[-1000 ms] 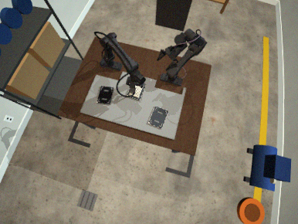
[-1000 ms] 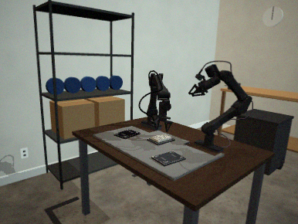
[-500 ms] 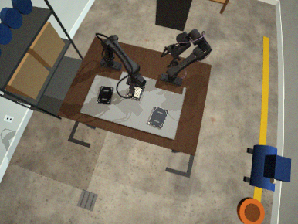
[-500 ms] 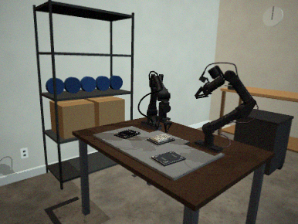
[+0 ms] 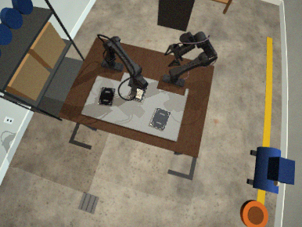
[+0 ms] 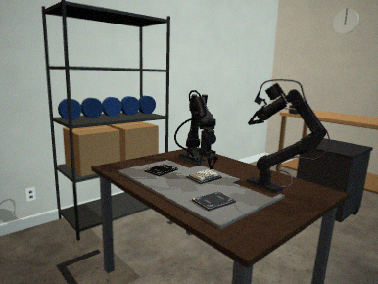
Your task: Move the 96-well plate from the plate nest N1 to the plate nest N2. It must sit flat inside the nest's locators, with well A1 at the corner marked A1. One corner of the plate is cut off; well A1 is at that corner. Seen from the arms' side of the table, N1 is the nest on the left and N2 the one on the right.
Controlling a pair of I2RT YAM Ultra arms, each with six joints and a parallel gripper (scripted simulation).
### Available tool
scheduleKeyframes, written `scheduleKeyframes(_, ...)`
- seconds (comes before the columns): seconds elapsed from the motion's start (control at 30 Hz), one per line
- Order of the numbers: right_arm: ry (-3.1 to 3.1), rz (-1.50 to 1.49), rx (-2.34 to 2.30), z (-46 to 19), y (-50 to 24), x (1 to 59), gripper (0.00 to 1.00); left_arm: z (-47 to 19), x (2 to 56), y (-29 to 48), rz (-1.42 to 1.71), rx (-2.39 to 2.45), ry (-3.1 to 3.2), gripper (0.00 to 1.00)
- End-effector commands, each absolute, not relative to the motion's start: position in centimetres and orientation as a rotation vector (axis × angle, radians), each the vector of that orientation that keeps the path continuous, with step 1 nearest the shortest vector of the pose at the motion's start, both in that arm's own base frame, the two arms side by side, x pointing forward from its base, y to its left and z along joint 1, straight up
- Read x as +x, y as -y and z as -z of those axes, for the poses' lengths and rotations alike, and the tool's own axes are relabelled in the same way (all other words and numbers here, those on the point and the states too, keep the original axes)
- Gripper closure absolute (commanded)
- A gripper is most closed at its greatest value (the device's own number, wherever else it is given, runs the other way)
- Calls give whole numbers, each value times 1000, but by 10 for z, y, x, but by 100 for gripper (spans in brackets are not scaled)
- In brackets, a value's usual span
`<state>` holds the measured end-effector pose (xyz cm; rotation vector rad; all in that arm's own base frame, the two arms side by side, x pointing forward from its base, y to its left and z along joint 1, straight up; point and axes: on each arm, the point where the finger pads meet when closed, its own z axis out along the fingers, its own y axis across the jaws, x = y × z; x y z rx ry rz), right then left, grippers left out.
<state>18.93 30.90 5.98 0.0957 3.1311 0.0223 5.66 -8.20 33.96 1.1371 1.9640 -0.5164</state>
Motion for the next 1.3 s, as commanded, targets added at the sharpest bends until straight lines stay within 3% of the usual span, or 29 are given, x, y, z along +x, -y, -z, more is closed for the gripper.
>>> scheduleKeyframes(0.0, -3140, -4, 104, -46, -306, 191, 0, -351, 56, 78, 536, 1107, -1931, 0)
scheduleKeyframes(1.27, -3144, 5, 104, -10, -304, 190, 0, -347, 57, 81, 533, 1115, -1948, 0)
